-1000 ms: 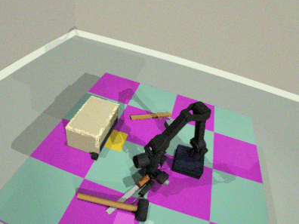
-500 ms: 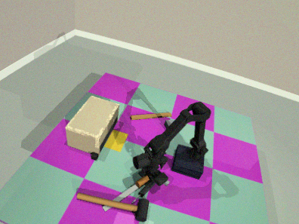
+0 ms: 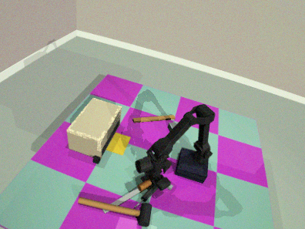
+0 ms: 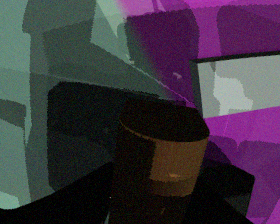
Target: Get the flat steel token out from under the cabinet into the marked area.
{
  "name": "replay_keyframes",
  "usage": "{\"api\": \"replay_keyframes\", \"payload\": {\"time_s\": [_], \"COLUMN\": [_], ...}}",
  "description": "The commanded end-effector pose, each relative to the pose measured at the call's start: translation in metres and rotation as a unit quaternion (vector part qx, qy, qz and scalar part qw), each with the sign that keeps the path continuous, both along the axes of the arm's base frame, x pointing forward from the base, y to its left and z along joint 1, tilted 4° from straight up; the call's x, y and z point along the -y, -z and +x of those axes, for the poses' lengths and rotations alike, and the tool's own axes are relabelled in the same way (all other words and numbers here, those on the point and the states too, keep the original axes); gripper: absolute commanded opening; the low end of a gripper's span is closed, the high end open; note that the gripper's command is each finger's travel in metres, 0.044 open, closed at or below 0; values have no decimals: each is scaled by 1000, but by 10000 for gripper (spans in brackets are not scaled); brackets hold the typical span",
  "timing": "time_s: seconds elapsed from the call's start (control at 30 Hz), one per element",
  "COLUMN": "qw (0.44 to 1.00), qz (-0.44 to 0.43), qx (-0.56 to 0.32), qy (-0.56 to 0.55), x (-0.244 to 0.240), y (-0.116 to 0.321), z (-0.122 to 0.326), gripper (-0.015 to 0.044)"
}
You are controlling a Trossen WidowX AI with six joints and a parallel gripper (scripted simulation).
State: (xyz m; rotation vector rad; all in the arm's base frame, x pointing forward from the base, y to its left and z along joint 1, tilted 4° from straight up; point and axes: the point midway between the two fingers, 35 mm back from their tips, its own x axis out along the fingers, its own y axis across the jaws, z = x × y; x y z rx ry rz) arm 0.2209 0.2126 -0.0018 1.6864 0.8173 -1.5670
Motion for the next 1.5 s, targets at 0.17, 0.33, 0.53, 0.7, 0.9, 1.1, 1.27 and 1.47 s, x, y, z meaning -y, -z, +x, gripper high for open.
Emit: {"api": "replay_keyframes", "payload": {"time_s": [0.17,0.33,0.53,0.7,0.9,1.1,1.27,1.47], "qw": [999,999,997,995,993,989,986,983], "qz": [-3,-5,-6,-8,-10,-12,-13,-15], "qx": [3,3,3,3,3,3,3,2], "qy": [-34,-54,-78,-98,-121,-145,-165,-184], "x": [0,0,0,0,0,0,0,0], "y": [-1,-1,-1,-1,-1,-1,-1,-1], "z": [2,2,2,2,2,2,2,2], "gripper": [0,0,0,0,0,0,0,0]}}
